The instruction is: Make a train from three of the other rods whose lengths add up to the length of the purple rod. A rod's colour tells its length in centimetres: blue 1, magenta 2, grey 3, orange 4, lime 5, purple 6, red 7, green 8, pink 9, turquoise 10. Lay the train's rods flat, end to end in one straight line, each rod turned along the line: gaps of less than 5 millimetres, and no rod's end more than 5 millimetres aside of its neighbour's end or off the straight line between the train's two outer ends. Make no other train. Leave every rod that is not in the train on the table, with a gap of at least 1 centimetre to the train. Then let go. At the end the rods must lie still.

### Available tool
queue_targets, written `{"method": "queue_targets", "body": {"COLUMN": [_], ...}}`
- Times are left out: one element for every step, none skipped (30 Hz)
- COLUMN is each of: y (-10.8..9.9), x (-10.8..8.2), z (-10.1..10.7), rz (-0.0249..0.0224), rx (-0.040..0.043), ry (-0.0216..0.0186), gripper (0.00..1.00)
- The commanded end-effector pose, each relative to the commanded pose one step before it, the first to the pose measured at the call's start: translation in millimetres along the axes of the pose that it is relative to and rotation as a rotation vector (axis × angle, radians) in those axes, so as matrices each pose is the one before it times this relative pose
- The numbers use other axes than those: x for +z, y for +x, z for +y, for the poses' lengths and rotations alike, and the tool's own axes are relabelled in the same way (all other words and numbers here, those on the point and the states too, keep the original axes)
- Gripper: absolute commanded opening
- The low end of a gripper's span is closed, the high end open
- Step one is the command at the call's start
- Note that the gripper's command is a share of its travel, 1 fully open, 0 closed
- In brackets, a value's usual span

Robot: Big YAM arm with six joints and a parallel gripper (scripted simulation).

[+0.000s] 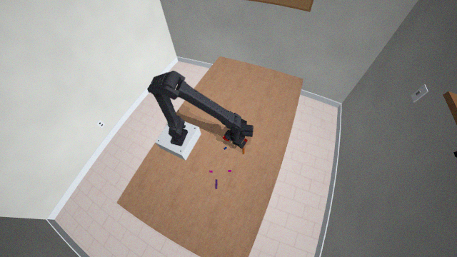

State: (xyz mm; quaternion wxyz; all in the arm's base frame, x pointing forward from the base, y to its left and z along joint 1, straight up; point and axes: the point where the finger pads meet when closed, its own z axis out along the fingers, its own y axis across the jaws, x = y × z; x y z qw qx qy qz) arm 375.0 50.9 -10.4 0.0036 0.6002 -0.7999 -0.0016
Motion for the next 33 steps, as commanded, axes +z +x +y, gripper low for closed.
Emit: {"method": "queue_targets", "body": {"y": [-9.44, 0.0, 0.0, 0.0, -0.82, -0.58, -0.43, 0.93, 0.0, 0.0, -0.17, 0.0, 0.0, 0.45, 0.0, 0.0, 0.78, 0.0, 0.85, 0.71, 0.45, 0.2, 0.03, 0.42, 0.06, 0.0, 0.0, -1.39, 0.1, 0.04, 0.17, 0.13, 0.03], "x": [-11.38, 0.0, 0.0, 0.0, -8.34, -5.86, 0.0, 17.08, 0.0, 0.0, 2.65, 0.0, 0.0, 2.45, 0.0, 0.0, 2.11, 0.0, 1.67, 1.17, 0.68, 0.28, 0.04, -14.79, -2.08, 0.0, 0.0, 16.66, 0.0, 0.0, -5.74, -4.21, -0.88], "z": [-37.93, 0.0, 0.0, 0.0, -2.85, -2.02, 0.12, -4.48, 0.0, 0.0, -8.81, 0.0, 0.0, -7.57, 0.0, 0.0, -6.12, 0.0, -4.58, -3.08, -1.75, -0.71, -0.11, -5.07, -0.74, 0.0, 0.0, 6.3, 0.01, 0.0, -2.03, -1.5, -0.32], "rz": [-0.01938, 0.0, 0.0, 0.0, -0.00553, -0.00389, -0.00007, 0.00824, 0.0, 0.0, 0.00014, 0.0, 0.0, 0.00012, 0.0, 0.0, 0.00009, 0.0, 0.00007, 0.00005, 0.00003, 0.00001, 0.0, 0.00345, 0.00049, 0.0, 0.0, -0.00402, 0.00059, 0.00023, 0.00134, 0.00098, 0.00021], "rx": [-0.13771, 0.0, 0.0, 0.0, -0.00014, -0.0001, -0.00105, -0.07719, 0.0, 0.0, -0.07128, 0.0, 0.0, -0.06178, 0.0, 0.0, -0.05056, 0.0, -0.03838, -0.02616, -0.01499, -0.00611, -0.00095, -0.00022, -0.00003, 0.0, 0.0, -0.00161, 0.0, 0.0, -0.00007, -0.00006, -0.00001], "ry": [0.03311, 0.0, 0.0, 0.0, 0.02056, 0.01446, -0.00002, -0.03553, 0.0, 0.0, -0.00018, 0.0, 0.0, -0.00016, 0.0, 0.0, -0.00013, 0.0, -0.00011, -0.00007, -0.00004, -0.00002, 0.0, 0.03384, 0.00477, 0.0, 0.0, -0.0386, -0.00006, -0.00002, 0.01319, 0.00966, 0.00202], "gripper": [1.0, 1.0, 1.0, 1.0, 1.0, 1.0, 1.0, 1.0, 1.0, 1.0, 1.0, 1.0, 1.0, 1.0, 1.0, 1.0, 1.0, 1.0, 1.0, 1.0, 1.0, 1.0, 1.0, 0.23, 0.23, 0.23, 0.23, 0.23, 0.23, 0.23, 0.23, 0.23, 0.23]}}
